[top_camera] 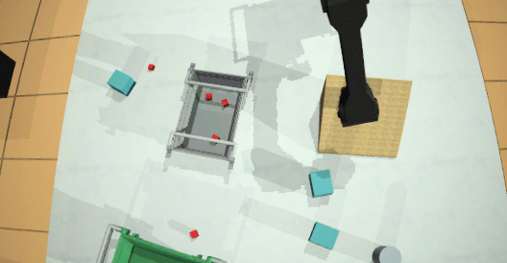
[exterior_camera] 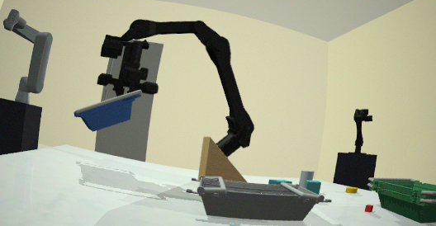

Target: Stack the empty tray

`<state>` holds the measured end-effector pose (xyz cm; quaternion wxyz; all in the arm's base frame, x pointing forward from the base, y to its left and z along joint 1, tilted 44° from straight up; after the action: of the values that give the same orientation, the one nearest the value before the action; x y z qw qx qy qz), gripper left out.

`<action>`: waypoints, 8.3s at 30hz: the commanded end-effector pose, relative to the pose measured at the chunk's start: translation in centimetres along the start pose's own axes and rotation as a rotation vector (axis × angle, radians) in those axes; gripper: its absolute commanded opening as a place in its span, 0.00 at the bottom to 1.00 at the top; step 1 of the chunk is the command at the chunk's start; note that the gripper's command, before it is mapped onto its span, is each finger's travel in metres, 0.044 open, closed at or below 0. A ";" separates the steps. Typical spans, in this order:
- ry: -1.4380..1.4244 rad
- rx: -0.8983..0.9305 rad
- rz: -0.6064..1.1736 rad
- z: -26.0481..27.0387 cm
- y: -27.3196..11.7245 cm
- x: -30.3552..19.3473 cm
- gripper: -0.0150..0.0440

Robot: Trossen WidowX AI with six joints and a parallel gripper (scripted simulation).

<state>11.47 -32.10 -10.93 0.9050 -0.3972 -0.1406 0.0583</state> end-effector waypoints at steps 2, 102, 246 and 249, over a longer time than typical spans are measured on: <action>-0.006 -0.013 0.003 -0.2 -0.3 -0.1 0.25; -1.086 0.000 -0.012 27.0 -0.1 31.1 0.25; -1.086 0.002 -0.014 27.7 7.8 29.2 0.25; -1.086 0.002 -0.014 27.7 7.8 29.2 0.25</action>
<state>31.31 -1.57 7.41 0.7013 -0.3151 -0.5925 0.2405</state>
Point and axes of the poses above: the point midway between the two fingers, 35 mm back from their tips, its own y axis out along the fingers, its own z axis across the jaws, x = y × z, the point moved 3 cm from there along -y, back along the fingers, and after that the axes turned 5 degrees about y, right-handed, at the moved point
